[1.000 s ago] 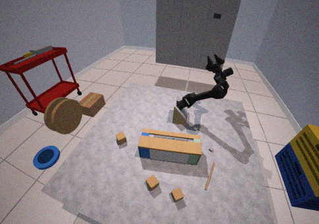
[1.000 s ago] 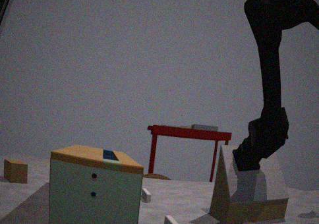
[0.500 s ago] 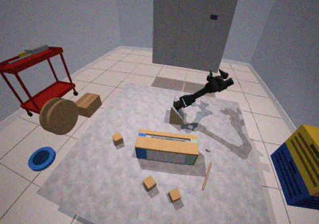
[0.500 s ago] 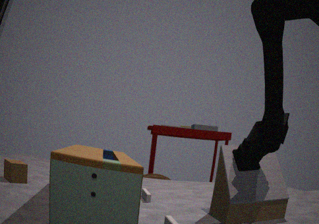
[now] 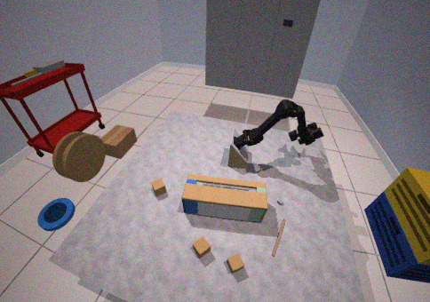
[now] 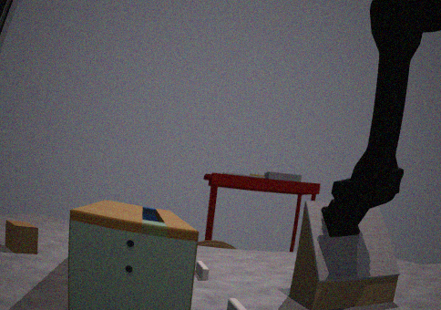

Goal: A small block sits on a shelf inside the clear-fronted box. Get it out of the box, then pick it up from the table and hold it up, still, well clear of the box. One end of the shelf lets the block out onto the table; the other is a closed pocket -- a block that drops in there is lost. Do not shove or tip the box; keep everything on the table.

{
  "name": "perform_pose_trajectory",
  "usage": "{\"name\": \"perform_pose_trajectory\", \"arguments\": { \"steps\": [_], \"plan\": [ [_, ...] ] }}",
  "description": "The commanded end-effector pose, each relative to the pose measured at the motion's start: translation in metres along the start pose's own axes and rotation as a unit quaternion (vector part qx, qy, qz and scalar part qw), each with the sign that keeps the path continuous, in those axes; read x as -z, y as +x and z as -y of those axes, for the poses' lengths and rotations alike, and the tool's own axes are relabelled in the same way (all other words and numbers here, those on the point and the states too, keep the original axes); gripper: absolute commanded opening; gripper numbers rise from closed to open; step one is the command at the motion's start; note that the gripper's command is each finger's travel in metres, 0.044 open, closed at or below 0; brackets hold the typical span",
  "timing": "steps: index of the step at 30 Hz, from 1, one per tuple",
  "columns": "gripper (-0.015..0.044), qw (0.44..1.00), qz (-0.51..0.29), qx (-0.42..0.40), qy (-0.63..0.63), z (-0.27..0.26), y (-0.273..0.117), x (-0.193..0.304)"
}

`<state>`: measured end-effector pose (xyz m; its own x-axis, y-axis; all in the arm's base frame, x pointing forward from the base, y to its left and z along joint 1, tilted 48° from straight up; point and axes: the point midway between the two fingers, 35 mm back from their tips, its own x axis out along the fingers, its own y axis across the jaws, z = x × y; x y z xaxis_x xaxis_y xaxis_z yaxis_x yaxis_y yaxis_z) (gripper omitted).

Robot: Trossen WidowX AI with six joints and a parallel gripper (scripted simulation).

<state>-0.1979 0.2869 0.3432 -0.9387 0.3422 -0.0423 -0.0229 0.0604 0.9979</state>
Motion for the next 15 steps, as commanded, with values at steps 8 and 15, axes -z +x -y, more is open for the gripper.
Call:
{"name": "perform_pose_trajectory", "arguments": {
  "steps": [8, 15],
  "plan": [
    [0.0400, 0.941, 0.270, 0.106, -0.175, 0.027, -0.127, -0.134],
    [0.0400, 0.857, 0.393, 0.227, -0.245, 0.051, -0.238, -0.176]
  ]
}}
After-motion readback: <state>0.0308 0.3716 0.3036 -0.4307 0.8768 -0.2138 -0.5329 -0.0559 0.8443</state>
